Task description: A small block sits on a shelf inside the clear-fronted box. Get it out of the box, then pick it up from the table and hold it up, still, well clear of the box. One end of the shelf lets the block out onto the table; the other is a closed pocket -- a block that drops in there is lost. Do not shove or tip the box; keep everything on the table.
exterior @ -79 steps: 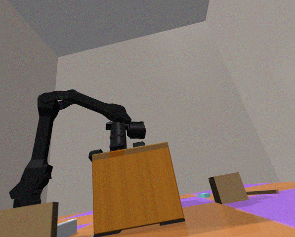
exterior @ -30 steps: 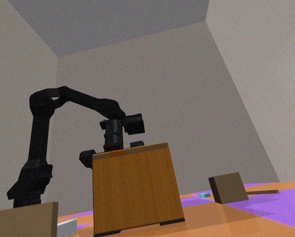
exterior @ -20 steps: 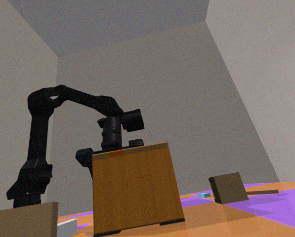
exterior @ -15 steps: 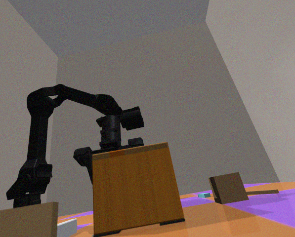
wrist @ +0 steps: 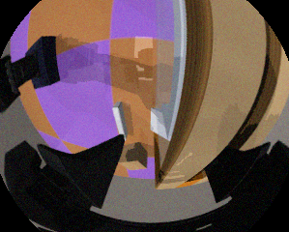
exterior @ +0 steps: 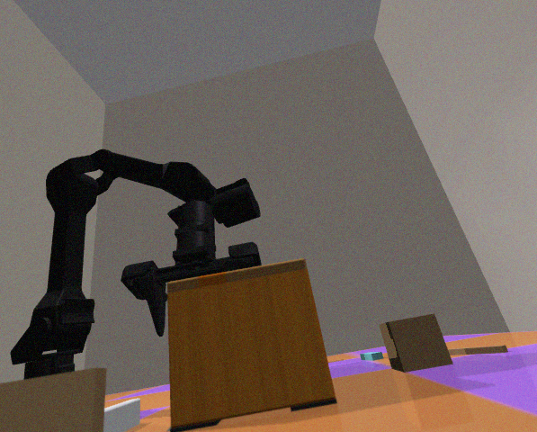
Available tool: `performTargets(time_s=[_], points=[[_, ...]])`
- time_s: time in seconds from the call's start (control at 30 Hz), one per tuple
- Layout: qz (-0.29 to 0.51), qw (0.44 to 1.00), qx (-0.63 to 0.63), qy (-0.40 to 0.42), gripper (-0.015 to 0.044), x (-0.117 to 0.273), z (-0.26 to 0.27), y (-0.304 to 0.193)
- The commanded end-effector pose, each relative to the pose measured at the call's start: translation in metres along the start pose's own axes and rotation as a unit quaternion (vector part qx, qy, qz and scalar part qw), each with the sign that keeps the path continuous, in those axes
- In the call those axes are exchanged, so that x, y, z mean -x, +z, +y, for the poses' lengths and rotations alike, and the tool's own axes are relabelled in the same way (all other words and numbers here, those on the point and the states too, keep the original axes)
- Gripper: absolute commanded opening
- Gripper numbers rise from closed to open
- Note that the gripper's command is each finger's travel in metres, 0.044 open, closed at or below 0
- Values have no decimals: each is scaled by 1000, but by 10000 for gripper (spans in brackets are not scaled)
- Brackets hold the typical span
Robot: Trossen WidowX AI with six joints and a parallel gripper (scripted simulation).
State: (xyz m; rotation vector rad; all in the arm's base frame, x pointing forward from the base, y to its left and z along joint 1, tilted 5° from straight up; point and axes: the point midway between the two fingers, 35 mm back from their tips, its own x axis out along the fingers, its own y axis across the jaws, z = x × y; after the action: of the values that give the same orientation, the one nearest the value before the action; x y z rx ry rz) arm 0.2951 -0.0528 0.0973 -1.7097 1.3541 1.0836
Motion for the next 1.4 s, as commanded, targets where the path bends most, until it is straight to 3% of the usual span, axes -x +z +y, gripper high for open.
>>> performTargets(time_s=[0.0, 0.23, 0.5, 0.67, 0.7, 0.83, 1.0, 1.17, 1.37], points=[[-1, 1000, 0, 0, 400, -3, 0, -9], [0, 1000, 0, 0, 400, -5, 0, -20], [2, 1000, -1, 3, 400, 51, 1, -37], [1, 1000, 0, 0, 400, 49, 0, -36], [3, 1000, -6, -2, 374, 50, -1, -39], [14, 992, -123, -26, 285, 51, -1, -69], [-9, 959, -280, -29, 285, 49, 3, -70], [-46, 854, -518, -23, 285, 47, 10, -73], [-87, 638, -765, 5, 285, 44, 18, -76]])
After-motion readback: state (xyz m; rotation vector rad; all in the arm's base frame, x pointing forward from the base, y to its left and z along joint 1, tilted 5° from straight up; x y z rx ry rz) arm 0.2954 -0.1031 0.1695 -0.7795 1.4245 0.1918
